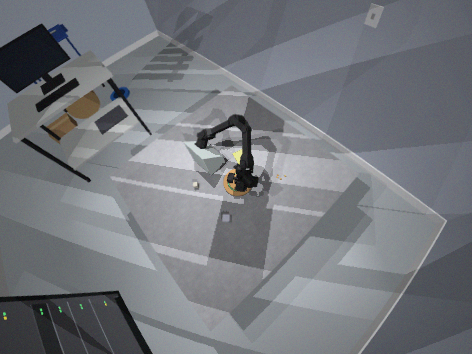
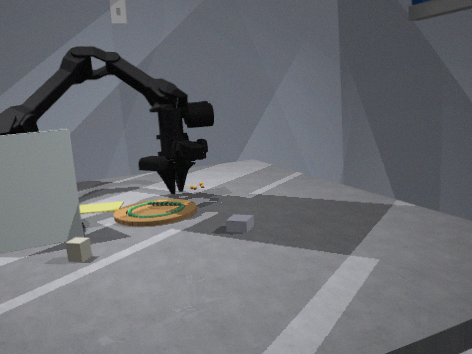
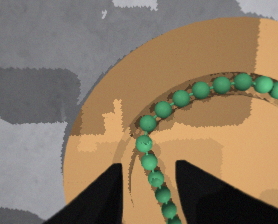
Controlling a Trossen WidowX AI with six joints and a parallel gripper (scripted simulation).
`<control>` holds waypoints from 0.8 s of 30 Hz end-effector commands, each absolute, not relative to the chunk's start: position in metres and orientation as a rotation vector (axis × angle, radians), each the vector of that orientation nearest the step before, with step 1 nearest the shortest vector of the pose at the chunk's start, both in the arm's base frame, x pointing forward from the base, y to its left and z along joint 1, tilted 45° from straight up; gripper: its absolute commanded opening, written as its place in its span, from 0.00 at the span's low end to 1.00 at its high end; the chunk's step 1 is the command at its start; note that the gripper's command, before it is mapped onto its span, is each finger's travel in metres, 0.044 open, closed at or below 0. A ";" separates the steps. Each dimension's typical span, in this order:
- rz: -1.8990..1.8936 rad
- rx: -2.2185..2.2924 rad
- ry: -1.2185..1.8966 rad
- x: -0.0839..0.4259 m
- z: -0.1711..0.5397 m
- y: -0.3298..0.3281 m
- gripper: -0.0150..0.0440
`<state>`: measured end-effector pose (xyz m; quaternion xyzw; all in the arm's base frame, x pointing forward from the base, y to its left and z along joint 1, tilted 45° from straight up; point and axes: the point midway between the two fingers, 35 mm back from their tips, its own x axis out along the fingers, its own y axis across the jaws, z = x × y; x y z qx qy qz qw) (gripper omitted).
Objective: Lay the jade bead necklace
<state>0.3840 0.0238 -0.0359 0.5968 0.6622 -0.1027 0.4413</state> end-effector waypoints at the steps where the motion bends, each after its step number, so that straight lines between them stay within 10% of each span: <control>1: -0.255 1.482 1.643 0.384 -0.035 0.023 0.46; 24: -0.262 1.486 1.645 0.388 -0.058 0.045 0.46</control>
